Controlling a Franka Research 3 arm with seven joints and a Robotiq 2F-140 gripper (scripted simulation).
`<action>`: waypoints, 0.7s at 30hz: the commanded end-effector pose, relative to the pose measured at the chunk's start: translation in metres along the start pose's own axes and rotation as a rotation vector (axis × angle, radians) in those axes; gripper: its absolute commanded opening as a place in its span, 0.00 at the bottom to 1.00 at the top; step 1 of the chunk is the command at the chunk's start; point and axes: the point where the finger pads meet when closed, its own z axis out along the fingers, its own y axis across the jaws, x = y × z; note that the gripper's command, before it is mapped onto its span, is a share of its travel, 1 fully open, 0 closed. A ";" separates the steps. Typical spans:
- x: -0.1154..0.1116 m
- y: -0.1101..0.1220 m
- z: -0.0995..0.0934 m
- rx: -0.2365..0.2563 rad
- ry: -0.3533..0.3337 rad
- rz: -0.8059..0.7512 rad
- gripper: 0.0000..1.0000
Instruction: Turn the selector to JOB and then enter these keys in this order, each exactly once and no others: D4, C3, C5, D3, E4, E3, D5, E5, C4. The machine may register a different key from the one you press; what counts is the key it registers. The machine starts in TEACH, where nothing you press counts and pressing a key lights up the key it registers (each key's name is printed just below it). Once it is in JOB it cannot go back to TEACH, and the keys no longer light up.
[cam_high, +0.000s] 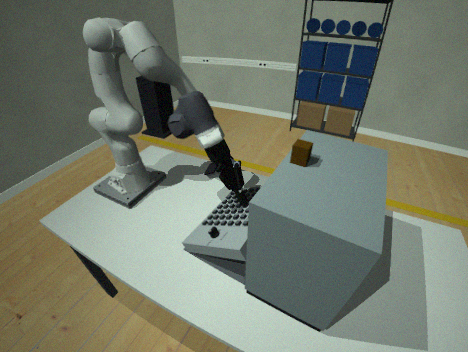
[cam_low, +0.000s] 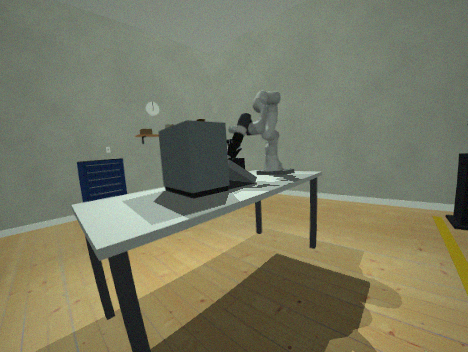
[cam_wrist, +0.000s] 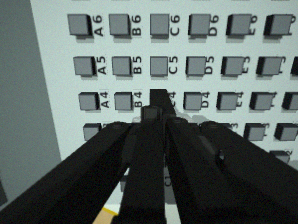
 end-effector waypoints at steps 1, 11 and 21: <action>0.000 0.000 -0.005 -0.002 -0.002 -0.005 0.10; 0.000 0.000 -0.021 -0.002 -0.002 -0.005 0.10; 0.000 0.000 -0.029 -0.002 -0.002 -0.005 0.10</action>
